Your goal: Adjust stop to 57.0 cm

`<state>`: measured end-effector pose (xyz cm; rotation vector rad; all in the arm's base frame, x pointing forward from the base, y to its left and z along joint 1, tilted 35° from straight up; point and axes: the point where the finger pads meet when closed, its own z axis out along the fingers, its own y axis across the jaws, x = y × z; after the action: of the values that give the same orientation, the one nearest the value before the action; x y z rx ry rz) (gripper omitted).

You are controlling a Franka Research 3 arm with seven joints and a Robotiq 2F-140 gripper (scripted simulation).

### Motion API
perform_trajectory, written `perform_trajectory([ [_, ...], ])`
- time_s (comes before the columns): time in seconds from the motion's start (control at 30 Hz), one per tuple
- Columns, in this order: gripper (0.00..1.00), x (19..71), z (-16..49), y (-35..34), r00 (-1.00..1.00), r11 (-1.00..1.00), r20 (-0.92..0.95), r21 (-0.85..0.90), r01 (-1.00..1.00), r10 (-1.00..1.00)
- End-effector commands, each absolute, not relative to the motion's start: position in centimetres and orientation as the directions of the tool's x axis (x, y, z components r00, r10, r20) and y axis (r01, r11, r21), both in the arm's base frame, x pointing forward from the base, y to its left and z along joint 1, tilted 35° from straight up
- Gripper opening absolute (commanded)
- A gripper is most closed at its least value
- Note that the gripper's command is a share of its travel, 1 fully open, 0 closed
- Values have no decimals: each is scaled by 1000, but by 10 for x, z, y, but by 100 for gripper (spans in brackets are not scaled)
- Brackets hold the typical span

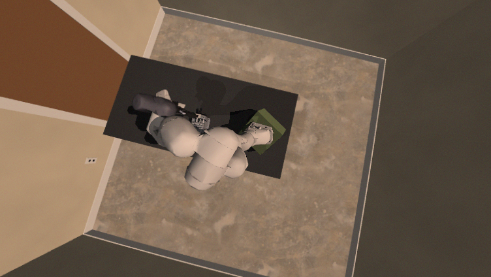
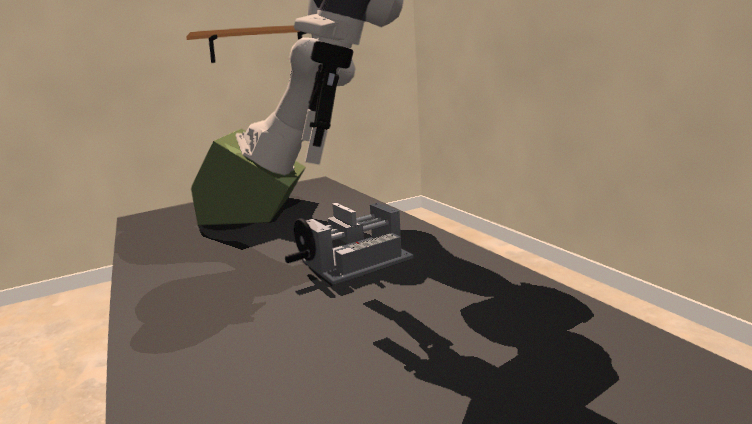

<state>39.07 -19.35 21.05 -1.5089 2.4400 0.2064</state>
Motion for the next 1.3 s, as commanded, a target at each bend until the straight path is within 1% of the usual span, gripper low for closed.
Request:
perform_trajectory([
  [0.0,100,405,205,-202,-237,295,-361,-114,-949,-902],
  [0.27,100,408,199,-206,-202,275,-386,-144,-951,-900],
  [0.43,100,414,188,-214,-142,244,-422,-198,-949,-895],
  [0.6,100,414,188,-214,-142,244,-422,-198,-949,-895],
  [0.63,100,416,182,-218,-117,232,-435,-222,-947,-893],
  [1.27,100,418,176,-222,-95,222,-445,-244,-944,-891],
])
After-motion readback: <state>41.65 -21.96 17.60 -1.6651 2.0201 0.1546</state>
